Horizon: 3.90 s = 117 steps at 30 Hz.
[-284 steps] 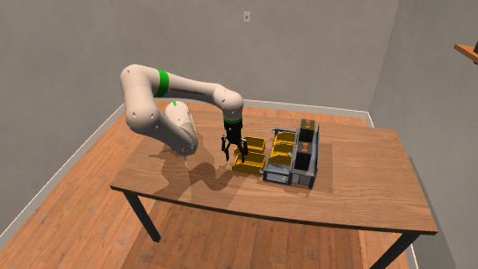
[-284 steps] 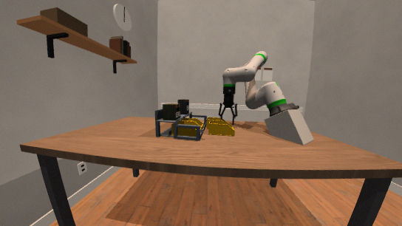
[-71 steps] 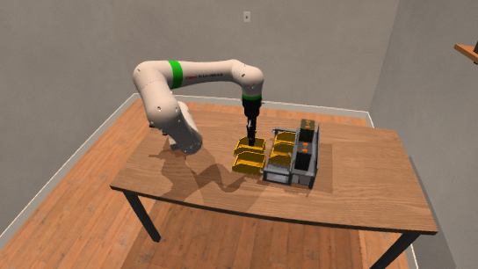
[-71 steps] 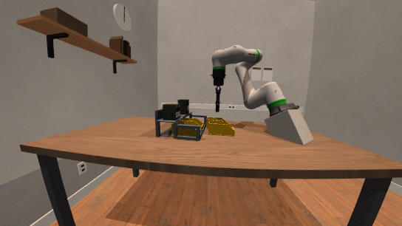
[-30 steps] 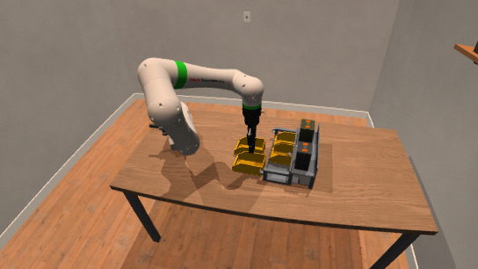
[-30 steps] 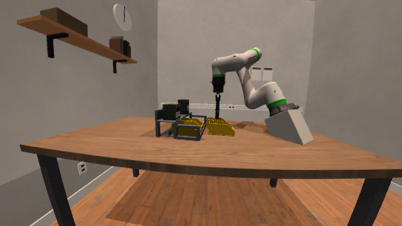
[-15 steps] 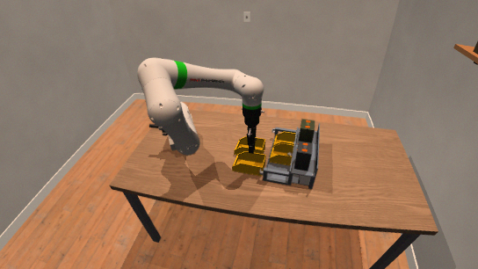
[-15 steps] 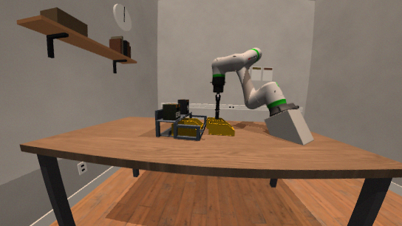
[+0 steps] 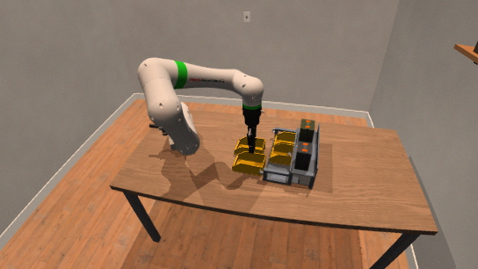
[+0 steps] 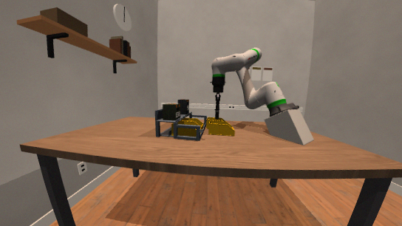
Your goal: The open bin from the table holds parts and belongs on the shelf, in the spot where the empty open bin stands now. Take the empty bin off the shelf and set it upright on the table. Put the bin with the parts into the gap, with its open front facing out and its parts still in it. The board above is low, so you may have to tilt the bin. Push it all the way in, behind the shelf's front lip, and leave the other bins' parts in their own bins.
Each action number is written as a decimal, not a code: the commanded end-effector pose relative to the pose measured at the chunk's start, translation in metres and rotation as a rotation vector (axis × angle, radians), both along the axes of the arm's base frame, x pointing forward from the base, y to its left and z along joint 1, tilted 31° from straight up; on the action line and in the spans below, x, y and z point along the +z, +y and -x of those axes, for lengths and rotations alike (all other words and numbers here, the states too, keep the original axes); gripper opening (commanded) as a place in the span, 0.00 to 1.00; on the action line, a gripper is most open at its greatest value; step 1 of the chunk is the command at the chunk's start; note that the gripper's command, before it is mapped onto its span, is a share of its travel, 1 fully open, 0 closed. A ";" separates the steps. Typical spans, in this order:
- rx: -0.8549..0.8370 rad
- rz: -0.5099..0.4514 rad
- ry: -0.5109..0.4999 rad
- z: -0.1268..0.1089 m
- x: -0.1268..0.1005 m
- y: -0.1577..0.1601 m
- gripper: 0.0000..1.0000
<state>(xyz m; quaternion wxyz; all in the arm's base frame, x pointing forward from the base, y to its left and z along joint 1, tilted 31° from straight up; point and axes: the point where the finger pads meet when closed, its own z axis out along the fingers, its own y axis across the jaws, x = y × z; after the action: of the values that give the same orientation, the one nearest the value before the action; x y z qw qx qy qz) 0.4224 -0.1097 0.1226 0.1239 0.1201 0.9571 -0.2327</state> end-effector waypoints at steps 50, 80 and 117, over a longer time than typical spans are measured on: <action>0.001 0.000 -0.001 -0.007 -0.029 -0.016 0.24; 0.001 0.000 -0.001 -0.008 -0.037 -0.020 0.24; 0.001 0.000 -0.001 -0.008 -0.036 -0.020 0.10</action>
<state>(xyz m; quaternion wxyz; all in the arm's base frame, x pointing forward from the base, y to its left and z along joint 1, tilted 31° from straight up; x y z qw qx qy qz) 0.4301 -0.1304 0.0852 0.1237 0.1202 0.9571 -0.2329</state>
